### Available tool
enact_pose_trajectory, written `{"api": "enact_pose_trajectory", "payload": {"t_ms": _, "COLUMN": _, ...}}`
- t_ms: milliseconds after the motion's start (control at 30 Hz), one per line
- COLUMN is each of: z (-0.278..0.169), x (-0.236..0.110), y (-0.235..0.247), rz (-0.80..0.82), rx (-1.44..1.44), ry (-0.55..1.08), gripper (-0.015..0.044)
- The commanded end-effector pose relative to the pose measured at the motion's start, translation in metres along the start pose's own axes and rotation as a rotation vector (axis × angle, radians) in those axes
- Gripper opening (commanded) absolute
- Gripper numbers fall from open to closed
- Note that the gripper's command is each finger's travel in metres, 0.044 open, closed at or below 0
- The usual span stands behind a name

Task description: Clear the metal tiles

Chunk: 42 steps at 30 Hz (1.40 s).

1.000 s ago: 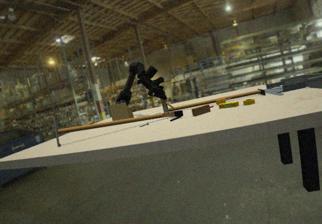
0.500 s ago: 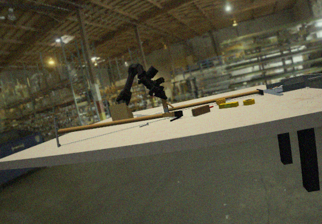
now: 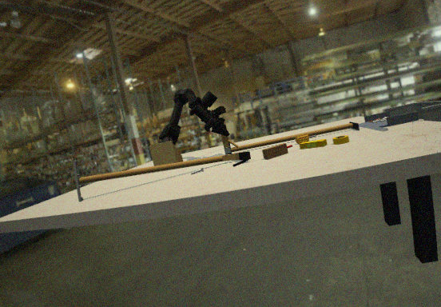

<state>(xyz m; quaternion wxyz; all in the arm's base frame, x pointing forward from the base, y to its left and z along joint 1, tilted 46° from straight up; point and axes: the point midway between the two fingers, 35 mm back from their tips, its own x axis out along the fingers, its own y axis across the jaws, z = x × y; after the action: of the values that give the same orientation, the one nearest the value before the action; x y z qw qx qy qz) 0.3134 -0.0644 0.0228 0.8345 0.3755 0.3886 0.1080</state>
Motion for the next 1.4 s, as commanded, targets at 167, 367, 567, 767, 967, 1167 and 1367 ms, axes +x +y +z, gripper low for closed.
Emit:
{"api": "enact_pose_trajectory", "payload": {"t_ms": 167, "z": 0.001, "x": -0.003, "y": 0.012, "rz": 0.003, "rx": -0.010, "ry": -0.012, "gripper": 0.0000}}
{"api": "enact_pose_trajectory", "payload": {"t_ms": 367, "z": 0.000, "x": -0.004, "y": 0.019, "rz": 0.005, "rx": -0.010, "ry": -0.013, "gripper": 0.0000}}
{"api": "enact_pose_trajectory", "payload": {"t_ms": 567, "z": -0.001, "x": -0.004, "y": 0.024, "rz": 0.007, "rx": -0.011, "ry": -0.012, "gripper": 0.0000}}
{"api": "enact_pose_trajectory", "payload": {"t_ms": 767, "z": 0.001, "x": -0.003, "y": 0.027, "rz": 0.008, "rx": -0.013, "ry": -0.011, "gripper": 0.0000}}
{"api": "enact_pose_trajectory", "payload": {"t_ms": 967, "z": 0.008, "x": 0.002, "y": 0.029, "rz": 0.010, "rx": -0.015, "ry": -0.011, "gripper": 0.0000}}
{"api": "enact_pose_trajectory", "payload": {"t_ms": 1167, "z": 0.016, "x": 0.007, "y": 0.031, "rz": 0.011, "rx": -0.017, "ry": -0.011, "gripper": 0.0000}}
{"api": "enact_pose_trajectory", "payload": {"t_ms": 1367, "z": 0.024, "x": 0.013, "y": 0.034, "rz": 0.013, "rx": -0.018, "ry": -0.011, "gripper": 0.0000}}
